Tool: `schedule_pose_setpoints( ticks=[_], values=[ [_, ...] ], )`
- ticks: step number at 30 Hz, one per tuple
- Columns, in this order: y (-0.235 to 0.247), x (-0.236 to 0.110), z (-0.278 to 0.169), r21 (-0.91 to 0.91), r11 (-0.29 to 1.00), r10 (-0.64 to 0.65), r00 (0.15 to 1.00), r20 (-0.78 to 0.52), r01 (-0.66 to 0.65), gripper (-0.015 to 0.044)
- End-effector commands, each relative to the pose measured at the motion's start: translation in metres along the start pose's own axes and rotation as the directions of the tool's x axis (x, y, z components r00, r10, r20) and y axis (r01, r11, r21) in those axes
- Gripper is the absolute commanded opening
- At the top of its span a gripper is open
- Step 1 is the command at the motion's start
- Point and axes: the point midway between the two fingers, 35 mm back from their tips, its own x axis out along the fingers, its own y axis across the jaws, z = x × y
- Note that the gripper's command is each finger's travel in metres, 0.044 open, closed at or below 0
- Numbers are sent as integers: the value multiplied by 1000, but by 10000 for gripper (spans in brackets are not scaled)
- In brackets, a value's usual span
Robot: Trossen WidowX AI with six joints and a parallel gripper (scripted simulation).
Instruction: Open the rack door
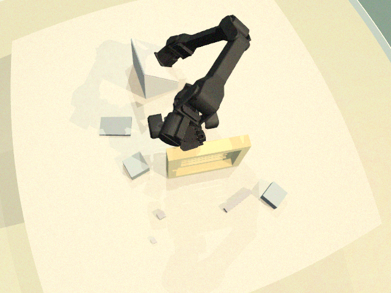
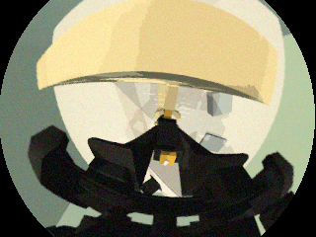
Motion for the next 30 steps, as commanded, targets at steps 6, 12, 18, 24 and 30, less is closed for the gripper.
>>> schedule_pose_setpoints(
  ticks=[6, 12, 18, 24, 30],
  values=[
    [0, 0, 0, 5, 1000, 0, 1000, 3, 0, 20],
    [0, 0, 0, 224, 975, 0, 1000, 3, -1, 20],
    [0, 0, 0, 498, 867, 0, 1000, 3, -2, 20],
    [0, 0, 0, 729, 684, 0, 1000, 3, -2, 20],
    [0, 0, 0, 897, 442, 0, 1000, 3, -3, 20]
  ],
)
